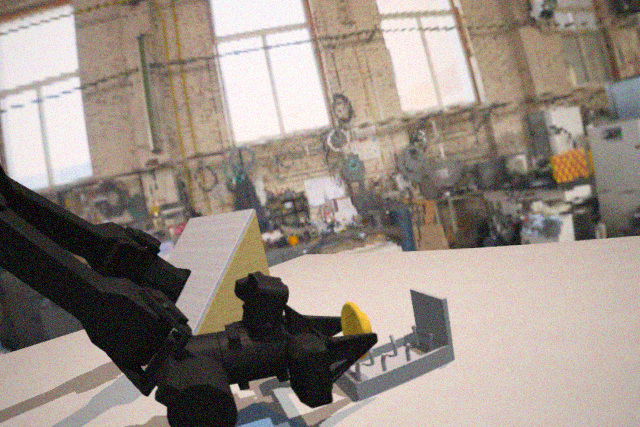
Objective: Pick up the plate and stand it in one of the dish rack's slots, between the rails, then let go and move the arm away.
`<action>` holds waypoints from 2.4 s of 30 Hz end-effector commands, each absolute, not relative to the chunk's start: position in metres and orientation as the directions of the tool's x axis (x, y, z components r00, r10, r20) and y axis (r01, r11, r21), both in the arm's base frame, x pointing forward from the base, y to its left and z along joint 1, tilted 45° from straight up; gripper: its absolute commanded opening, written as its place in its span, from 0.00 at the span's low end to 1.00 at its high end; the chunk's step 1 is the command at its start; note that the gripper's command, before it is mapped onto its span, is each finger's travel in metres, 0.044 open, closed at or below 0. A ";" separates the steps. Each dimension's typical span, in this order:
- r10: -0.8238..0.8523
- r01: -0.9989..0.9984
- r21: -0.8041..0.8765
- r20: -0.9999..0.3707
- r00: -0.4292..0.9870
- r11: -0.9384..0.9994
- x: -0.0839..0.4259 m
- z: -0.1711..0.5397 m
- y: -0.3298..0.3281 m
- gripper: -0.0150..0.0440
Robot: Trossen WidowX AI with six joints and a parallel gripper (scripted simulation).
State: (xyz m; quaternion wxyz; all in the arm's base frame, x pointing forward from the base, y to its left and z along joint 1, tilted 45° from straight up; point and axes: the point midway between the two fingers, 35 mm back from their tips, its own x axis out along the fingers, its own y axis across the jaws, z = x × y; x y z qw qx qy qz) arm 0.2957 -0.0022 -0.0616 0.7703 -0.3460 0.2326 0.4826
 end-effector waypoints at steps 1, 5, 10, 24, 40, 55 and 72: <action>0.583 -0.905 -0.307 -0.693 0.424 0.294 0.297 -0.065 0.001 0.25; 0.584 -0.905 -0.307 -0.692 0.424 0.294 0.298 -0.066 0.003 0.25; 0.583 -0.904 -0.309 -0.692 0.427 0.295 0.298 -0.080 -0.009 0.25; 0.579 -0.906 -0.302 -0.697 0.422 0.297 0.297 -0.078 -0.007 0.25; 0.579 -0.906 -0.304 -0.697 0.423 0.296 0.297 -0.078 -0.008 0.92; 0.577 -0.907 -0.309 -0.700 0.421 0.287 0.303 -0.026 0.042 0.93; 0.510 -0.903 -0.131 -0.788 0.345 0.409 0.299 0.000 0.079 0.93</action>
